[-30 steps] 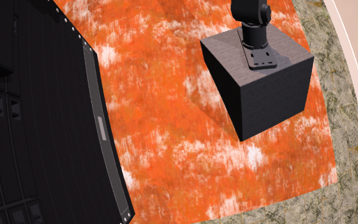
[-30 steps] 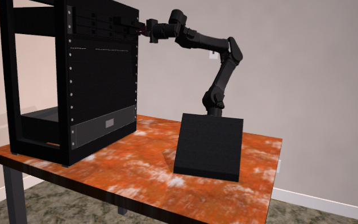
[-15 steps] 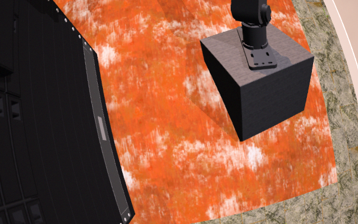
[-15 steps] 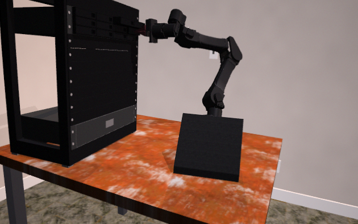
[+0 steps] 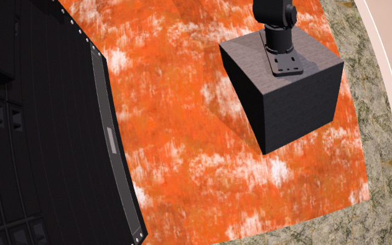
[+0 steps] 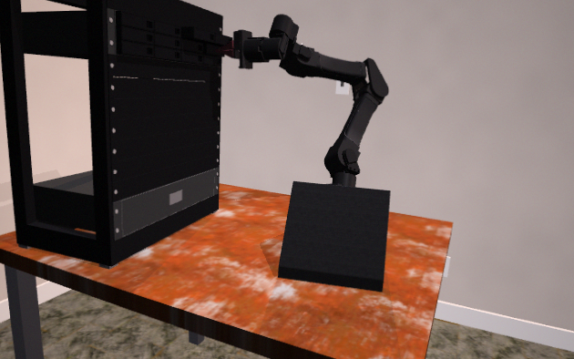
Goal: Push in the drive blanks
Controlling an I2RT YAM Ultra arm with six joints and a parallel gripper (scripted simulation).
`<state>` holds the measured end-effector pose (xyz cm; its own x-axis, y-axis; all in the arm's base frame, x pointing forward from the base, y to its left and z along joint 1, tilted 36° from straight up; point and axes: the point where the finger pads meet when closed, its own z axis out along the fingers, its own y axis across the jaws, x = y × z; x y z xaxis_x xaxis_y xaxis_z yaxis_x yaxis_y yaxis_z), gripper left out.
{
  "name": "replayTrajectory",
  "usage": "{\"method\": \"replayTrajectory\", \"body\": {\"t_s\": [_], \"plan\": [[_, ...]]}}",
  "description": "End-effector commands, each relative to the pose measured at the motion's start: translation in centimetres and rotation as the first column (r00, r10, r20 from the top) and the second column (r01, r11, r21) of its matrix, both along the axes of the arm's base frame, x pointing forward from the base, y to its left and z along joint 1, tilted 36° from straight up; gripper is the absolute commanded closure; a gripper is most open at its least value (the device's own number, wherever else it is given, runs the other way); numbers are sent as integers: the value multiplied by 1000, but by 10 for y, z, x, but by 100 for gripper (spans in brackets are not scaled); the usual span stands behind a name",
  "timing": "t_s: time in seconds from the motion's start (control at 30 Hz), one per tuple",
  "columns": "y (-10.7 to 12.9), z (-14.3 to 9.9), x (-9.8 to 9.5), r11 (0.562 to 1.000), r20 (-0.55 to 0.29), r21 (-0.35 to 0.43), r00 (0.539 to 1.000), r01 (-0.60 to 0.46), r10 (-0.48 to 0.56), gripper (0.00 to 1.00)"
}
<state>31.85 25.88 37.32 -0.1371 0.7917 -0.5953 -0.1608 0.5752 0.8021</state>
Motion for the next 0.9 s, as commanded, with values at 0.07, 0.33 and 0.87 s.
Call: {"method": "replayTrajectory", "body": {"t_s": [0.07, 0.33, 0.87], "plan": [[15, 18, 3, 998, 32, 37, 998, -55, 53, 100], [16, 19, 6, 998, 32, 37, 998, -51, 49, 100], [17, 19, 5, 998, 32, 37, 998, -55, 54, 100]]}}
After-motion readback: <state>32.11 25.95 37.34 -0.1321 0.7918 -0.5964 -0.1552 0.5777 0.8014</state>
